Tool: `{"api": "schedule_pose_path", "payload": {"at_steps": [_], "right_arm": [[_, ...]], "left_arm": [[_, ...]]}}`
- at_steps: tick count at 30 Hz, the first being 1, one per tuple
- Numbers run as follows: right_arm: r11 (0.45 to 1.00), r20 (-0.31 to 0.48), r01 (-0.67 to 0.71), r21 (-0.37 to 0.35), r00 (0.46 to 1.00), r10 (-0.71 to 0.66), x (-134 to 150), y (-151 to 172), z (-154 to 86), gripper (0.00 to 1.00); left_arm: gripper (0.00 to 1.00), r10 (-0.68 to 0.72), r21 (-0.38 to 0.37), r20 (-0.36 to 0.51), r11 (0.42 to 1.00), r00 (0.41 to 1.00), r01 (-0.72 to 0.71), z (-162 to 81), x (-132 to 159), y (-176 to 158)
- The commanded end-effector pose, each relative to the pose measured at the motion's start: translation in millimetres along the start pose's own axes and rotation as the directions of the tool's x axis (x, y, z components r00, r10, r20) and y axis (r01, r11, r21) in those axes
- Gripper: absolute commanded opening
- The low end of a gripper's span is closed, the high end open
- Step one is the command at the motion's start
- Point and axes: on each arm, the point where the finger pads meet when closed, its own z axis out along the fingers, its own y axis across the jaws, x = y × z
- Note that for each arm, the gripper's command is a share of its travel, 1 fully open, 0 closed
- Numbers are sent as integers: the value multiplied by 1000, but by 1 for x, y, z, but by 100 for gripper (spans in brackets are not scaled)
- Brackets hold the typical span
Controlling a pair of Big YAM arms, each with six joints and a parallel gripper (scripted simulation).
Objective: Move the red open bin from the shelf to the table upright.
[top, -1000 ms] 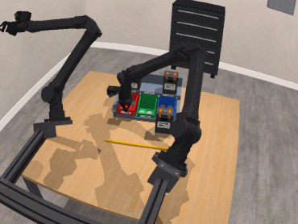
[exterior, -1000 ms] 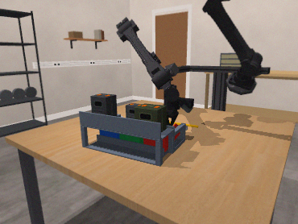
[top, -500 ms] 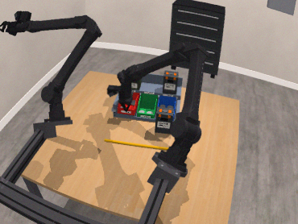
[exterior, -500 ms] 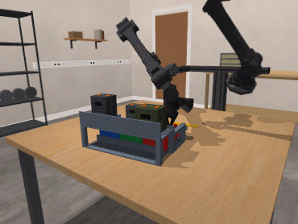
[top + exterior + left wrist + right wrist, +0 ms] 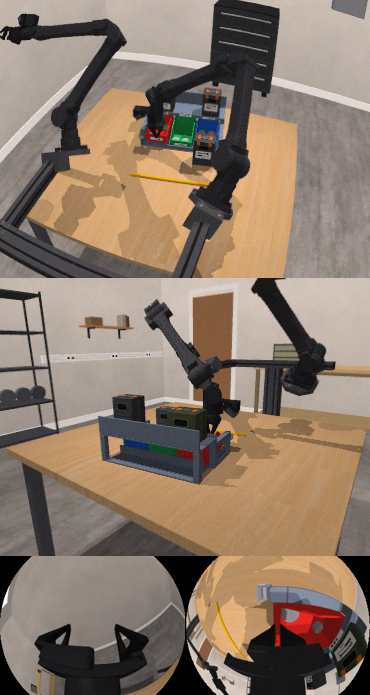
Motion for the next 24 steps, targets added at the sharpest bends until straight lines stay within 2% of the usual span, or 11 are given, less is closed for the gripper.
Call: {"api": "schedule_pose_path", "payload": {"at_steps": [1,24], "right_arm": [[992,59,-61,108,997,55,-7,-55,-47,0],[992,63,-60,110,997,53,-11,-51,-49,0]], "left_arm": [[100,-5,-8,51,1000,999,5,-4,-40,5],[100,-5,-8,51,1000,999,5,-4,-40,5]]}}
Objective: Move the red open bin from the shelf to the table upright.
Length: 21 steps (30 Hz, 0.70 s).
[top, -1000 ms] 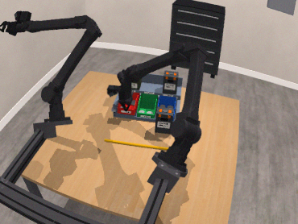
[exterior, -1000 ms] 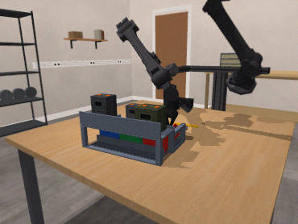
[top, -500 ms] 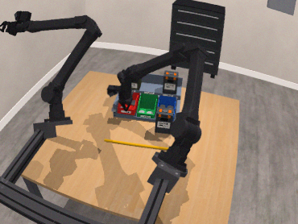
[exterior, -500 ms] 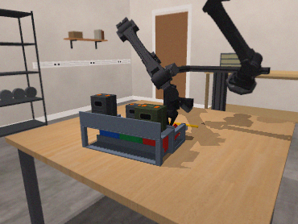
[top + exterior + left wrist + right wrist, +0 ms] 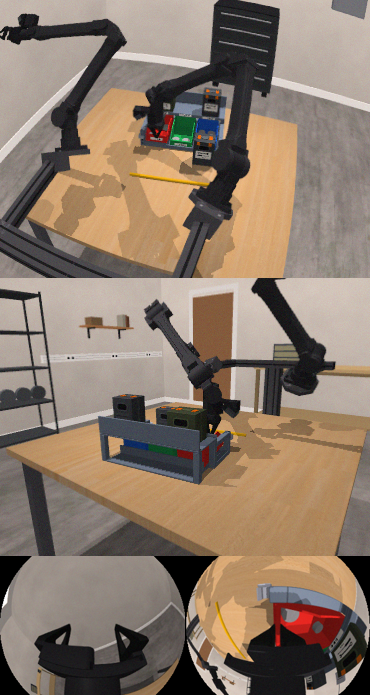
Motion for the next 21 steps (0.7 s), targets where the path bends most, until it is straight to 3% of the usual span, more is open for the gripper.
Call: {"api": "schedule_pose_path", "payload": {"at_steps": [1,8,10,21], "right_arm": [[992,63,-61,110,996,55,-11,-50,-50,0],[991,65,-72,109,996,65,-12,-45,-49,0],[995,47,-48,82,998,44,-9,-23,-39,0],[996,48,-48,80,998,44,-9,0,-37,0]], "left_arm": [[100,-5,-8,51,1000,999,5,-4,-40,5],[100,-5,-8,51,1000,999,5,-4,-40,5],[100,-5,-8,51,1000,999,5,-4,-40,5],[100,-5,-8,51,1000,999,5,-4,-40,5]]}}
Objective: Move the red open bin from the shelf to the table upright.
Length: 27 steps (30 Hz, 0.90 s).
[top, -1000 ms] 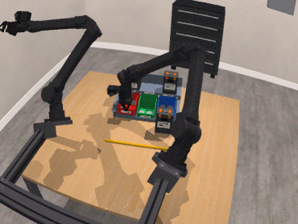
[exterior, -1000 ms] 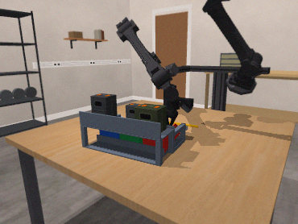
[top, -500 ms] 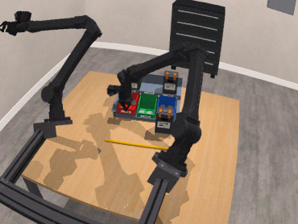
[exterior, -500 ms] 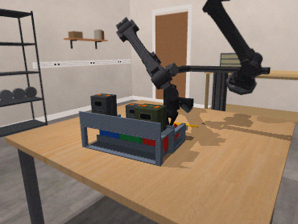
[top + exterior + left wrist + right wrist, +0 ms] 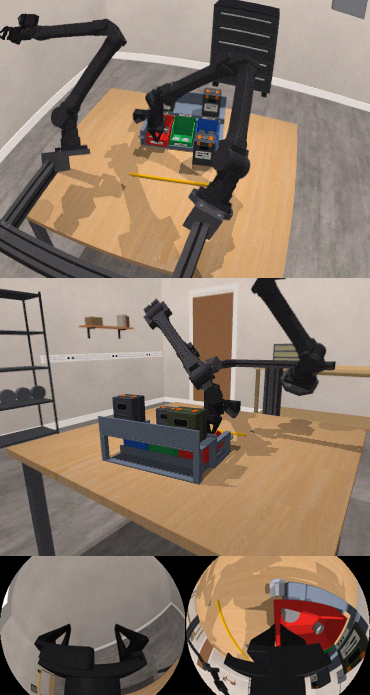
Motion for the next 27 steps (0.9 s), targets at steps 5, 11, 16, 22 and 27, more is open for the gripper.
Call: {"api": "schedule_pose_path", "payload": {"at_steps": [5,11,16,22,27], "right_arm": [[996,52,-33,81,998,29,-15,-11,-42,0],[996,52,-33,79,998,29,-15,7,-41,0],[996,53,-33,78,998,29,-16,23,-40,0],[996,53,-33,78,998,29,-16,35,-39,0],[997,54,-33,77,998,29,-16,48,-38,0]], "left_arm": [[100,-5,-8,51,1000,999,5,-4,-40,5],[100,-5,-8,51,1000,999,5,-4,-40,5],[100,-5,-8,51,1000,999,5,-4,-40,5],[100,-5,-8,51,1000,999,5,-4,-40,5],[100,-5,-8,51,1000,999,5,-4,-40,5]]}}
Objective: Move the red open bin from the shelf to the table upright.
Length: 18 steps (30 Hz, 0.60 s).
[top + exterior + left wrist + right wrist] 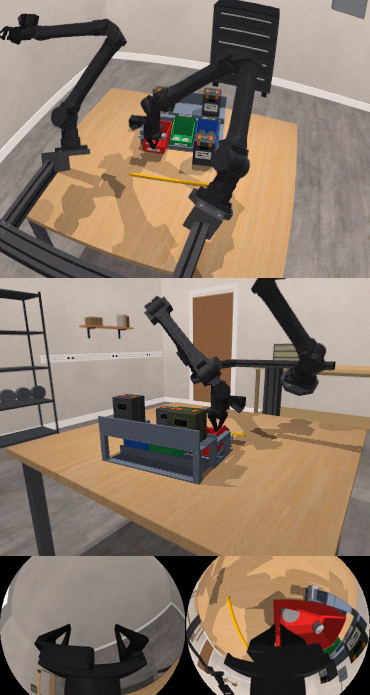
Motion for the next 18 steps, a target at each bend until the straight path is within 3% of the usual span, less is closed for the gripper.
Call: {"api": "schedule_pose_path", "payload": {"at_steps": [1,9,10,12,18], "right_arm": [[998,47,-27,65,999,24,-16,-10,-32,0],[998,48,-27,64,999,24,-16,2,-32,0],[995,64,-49,85,997,43,-22,-13,-38,0],[998,48,-27,64,999,24,-16,7,-32,0],[997,55,-36,72,998,32,-19,4,-34,0]], "left_arm": [[100,-5,-8,51,1000,999,5,-4,-40,5],[100,-5,-8,51,1000,999,5,-4,-40,5],[100,-5,-8,51,1000,999,5,-4,-40,5],[100,-5,-8,51,1000,999,5,-4,-40,5],[100,-5,-8,51,1000,999,5,-4,-40,5]]}}
